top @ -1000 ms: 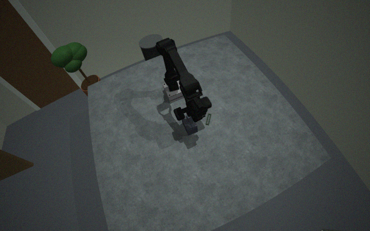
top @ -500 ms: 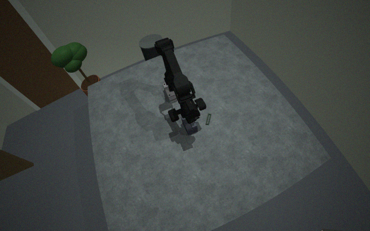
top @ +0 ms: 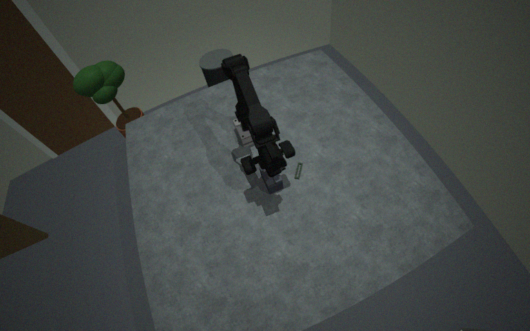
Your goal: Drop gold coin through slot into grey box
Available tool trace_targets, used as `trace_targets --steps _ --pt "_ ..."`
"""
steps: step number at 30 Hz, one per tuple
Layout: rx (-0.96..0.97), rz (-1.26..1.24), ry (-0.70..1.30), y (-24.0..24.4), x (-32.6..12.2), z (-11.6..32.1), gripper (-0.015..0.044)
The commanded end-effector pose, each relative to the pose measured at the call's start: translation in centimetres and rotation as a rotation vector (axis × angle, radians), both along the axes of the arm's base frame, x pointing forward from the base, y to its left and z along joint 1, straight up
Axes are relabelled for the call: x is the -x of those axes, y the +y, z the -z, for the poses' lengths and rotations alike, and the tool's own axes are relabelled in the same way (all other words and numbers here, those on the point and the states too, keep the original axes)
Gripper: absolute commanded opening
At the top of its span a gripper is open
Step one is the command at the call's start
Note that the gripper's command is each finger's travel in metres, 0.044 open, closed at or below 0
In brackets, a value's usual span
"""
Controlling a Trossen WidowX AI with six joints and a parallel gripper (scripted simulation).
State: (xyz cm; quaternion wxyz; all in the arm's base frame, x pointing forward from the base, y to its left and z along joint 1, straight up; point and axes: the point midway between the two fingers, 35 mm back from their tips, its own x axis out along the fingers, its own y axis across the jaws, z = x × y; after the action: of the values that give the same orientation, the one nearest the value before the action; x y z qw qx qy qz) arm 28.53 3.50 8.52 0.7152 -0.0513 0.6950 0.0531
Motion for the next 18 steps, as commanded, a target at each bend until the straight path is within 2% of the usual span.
trace_targets --steps 1,18 --pt "0.001 -0.009 0.000 -0.32 0.10 0.03 0.0000" --pt "0.001 -0.006 0.000 -0.30 0.05 0.23 0.0000"
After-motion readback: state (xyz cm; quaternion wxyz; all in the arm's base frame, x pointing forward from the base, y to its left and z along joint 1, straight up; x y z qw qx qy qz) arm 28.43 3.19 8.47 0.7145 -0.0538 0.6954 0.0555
